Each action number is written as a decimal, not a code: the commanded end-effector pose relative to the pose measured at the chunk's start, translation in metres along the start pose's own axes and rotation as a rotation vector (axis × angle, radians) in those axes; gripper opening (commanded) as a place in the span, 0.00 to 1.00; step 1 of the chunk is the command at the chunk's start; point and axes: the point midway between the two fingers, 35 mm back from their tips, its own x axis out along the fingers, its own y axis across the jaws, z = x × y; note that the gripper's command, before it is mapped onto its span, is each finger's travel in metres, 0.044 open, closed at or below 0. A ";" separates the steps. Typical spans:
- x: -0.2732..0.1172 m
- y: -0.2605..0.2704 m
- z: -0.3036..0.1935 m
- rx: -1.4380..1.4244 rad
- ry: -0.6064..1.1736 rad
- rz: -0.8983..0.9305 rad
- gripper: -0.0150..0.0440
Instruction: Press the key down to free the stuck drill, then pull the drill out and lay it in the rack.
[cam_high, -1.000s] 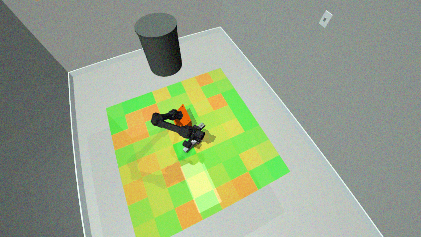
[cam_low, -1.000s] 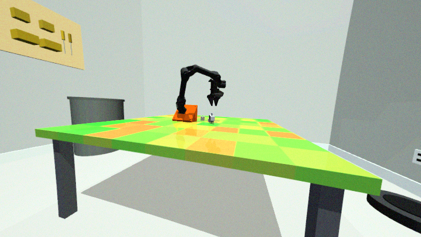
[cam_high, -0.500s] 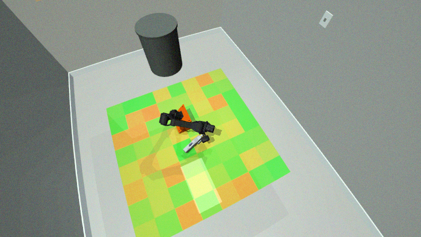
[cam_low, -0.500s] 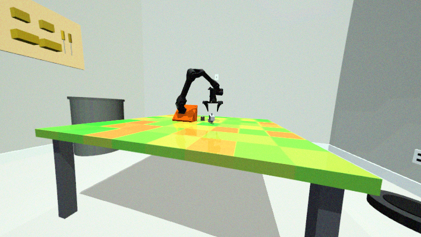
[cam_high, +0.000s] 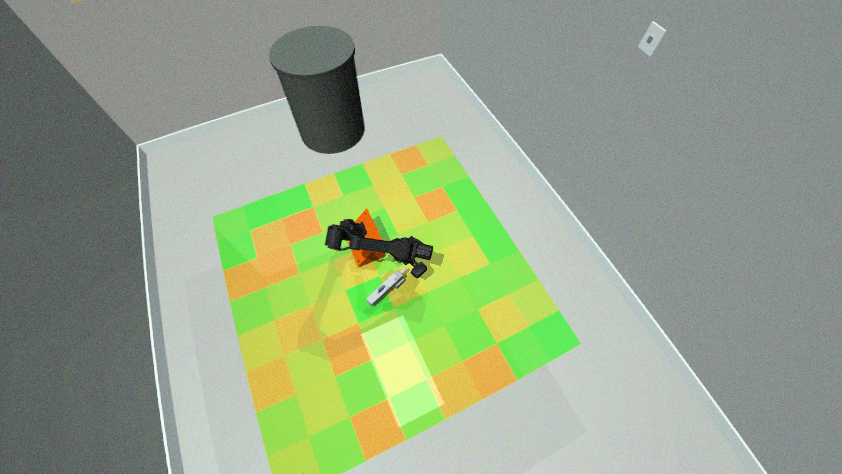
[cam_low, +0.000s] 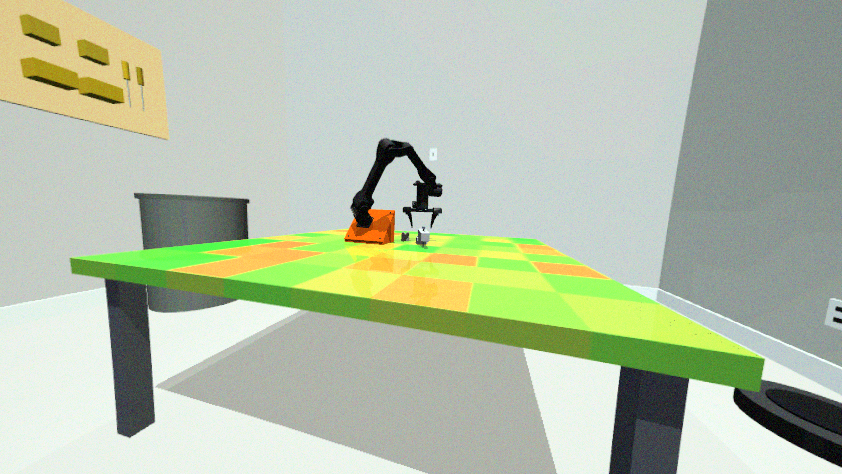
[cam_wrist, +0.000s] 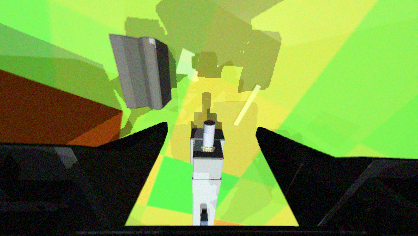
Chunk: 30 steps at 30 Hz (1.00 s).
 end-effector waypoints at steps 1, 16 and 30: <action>0.002 0.002 0.001 -0.011 -0.004 0.006 1.00; 0.018 0.001 -0.003 -0.012 -0.004 0.005 1.00; 0.040 0.002 -0.009 -0.011 -0.003 0.006 1.00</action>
